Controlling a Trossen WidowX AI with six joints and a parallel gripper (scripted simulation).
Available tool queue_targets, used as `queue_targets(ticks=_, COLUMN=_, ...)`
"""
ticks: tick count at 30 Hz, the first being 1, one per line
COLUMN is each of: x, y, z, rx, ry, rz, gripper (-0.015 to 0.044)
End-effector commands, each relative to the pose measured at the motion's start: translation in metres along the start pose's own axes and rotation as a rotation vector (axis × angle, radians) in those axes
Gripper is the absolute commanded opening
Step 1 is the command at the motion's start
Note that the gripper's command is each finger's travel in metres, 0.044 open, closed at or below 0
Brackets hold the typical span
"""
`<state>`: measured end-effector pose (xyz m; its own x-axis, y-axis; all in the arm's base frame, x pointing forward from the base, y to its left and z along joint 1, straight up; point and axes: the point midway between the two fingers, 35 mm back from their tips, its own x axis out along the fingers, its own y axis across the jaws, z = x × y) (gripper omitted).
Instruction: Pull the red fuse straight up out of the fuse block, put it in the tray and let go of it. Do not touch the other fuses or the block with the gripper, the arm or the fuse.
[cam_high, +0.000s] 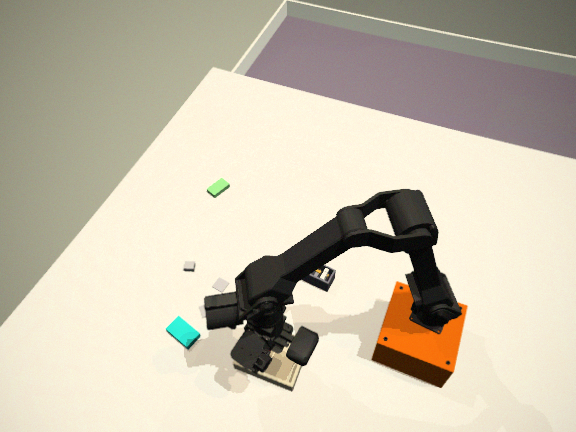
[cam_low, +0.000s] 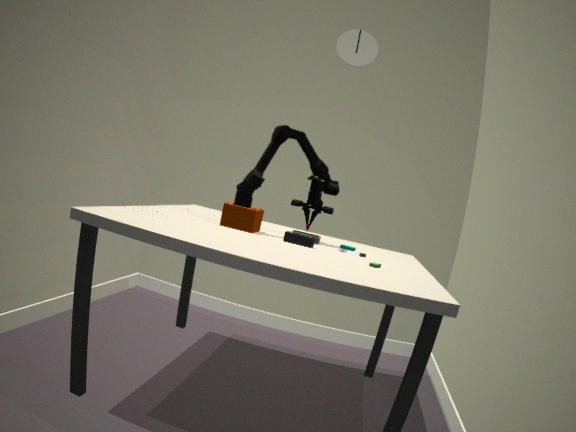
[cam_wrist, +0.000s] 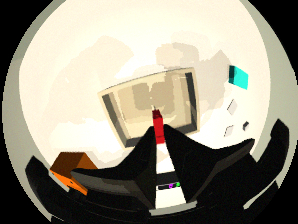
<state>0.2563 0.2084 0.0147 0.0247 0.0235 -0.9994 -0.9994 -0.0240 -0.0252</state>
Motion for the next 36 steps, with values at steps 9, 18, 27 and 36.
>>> queue_targets(ticks=9, x=0.01, y=0.001, z=-0.001, rx=0.0, ry=0.001, rz=0.002, gripper=0.0053)
queue_targets(ticks=18, x=0.01, y=0.001, z=-0.001, rx=0.0, ry=0.001, rz=0.002, gripper=0.0289)
queue_targets(ticks=27, x=-0.027, y=0.001, z=-0.001, rx=0.004, ry=0.006, rz=0.0, gripper=0.033)
queue_targets(ticks=36, x=-0.025, y=0.002, z=-0.001, rx=0.0, ry=0.003, rz=0.004, gripper=0.033)
